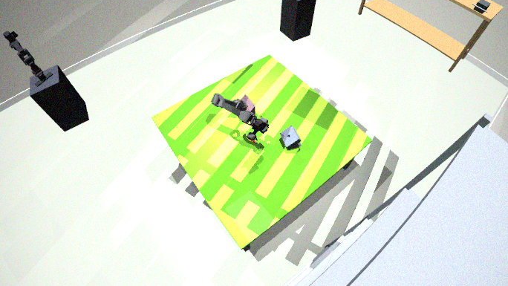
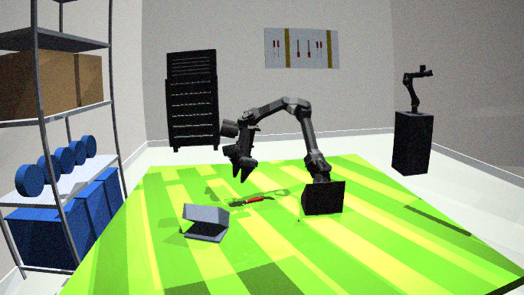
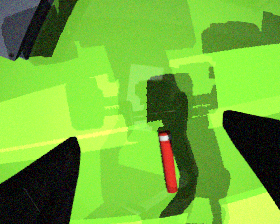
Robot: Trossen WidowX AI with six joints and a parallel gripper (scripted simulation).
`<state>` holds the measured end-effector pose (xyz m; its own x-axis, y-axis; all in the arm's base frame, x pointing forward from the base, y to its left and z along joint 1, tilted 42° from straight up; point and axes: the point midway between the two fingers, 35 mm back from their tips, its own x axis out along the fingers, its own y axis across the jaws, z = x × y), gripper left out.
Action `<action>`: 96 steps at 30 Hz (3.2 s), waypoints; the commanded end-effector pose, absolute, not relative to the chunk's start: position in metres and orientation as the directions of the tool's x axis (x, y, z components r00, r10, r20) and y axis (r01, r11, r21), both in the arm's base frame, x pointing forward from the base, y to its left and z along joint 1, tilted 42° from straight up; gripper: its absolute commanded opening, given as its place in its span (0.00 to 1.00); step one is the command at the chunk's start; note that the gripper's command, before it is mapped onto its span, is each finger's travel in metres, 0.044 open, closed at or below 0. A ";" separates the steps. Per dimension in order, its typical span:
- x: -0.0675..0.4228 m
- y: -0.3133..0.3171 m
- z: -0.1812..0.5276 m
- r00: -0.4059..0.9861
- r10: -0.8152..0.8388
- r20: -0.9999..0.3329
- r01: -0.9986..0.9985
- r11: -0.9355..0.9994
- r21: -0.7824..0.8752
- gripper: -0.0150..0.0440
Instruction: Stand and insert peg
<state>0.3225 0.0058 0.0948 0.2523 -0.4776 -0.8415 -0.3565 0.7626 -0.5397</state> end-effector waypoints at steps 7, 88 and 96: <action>0.299 -0.030 0.083 0.023 -0.659 -0.751 -0.363 0.695 -0.621 1.00; 0.299 -0.081 0.027 0.020 -0.665 -0.747 -0.363 0.691 -0.625 0.42; 0.299 -0.081 0.027 0.020 -0.665 -0.747 -0.363 0.691 -0.625 0.34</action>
<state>0.2993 -0.0801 0.0271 0.0187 -0.6620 -0.7493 -0.3592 0.6949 -0.6229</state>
